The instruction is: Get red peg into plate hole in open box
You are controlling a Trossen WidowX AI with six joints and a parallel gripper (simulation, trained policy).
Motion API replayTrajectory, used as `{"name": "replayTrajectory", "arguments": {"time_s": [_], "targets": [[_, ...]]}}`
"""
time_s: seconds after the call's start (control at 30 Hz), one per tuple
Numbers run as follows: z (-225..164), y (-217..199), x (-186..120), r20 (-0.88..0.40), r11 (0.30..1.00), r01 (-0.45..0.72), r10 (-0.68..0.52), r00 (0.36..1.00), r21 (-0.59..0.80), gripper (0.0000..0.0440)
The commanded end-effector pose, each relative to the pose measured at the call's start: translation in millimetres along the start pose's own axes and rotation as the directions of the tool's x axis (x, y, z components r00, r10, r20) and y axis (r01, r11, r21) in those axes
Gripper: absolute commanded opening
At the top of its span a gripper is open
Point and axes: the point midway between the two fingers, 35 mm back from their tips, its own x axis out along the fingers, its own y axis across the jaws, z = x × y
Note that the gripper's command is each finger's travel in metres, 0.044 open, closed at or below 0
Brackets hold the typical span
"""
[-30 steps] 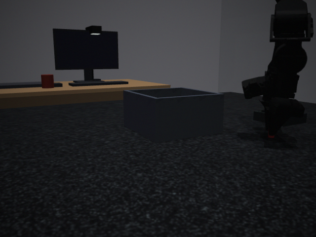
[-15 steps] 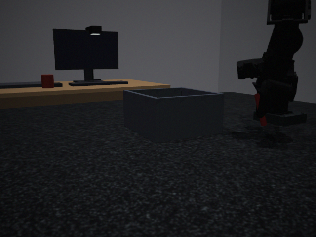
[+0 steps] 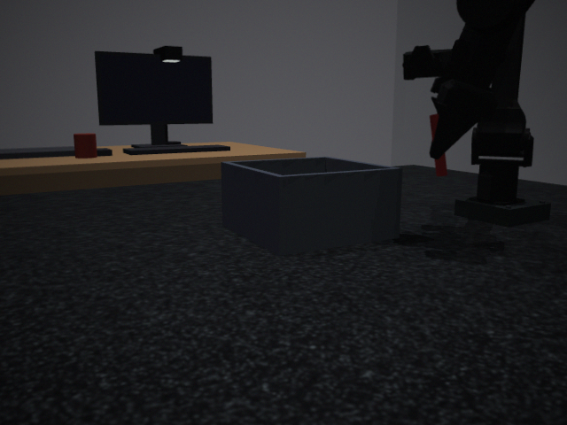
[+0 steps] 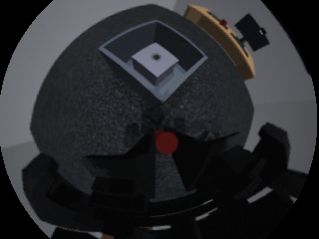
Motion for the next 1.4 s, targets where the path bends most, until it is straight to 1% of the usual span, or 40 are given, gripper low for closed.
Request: {"name": "replayTrajectory", "arguments": {"time_s": [0.0,0.33,0.7,1.0,1.37], "targets": [[14.3,-1.8,-4.4,0.024,0.999,0.000,-0.001,1.000,0.033,0.0000],[62.0,-5.7,-3.2,0.078,0.989,-0.002,-0.010,0.997,0.150,0.0000],[109.7,-13.8,14.9,0.103,0.976,0.013,-0.036,0.994,0.218,0.0000],[141.9,-19.8,38.7,0.089,0.977,0.022,-0.042,0.995,0.214,0.0001],[166.2,-21.5,72.2,0.050,0.989,0.011,-0.018,0.999,0.147,0.0000]]}}
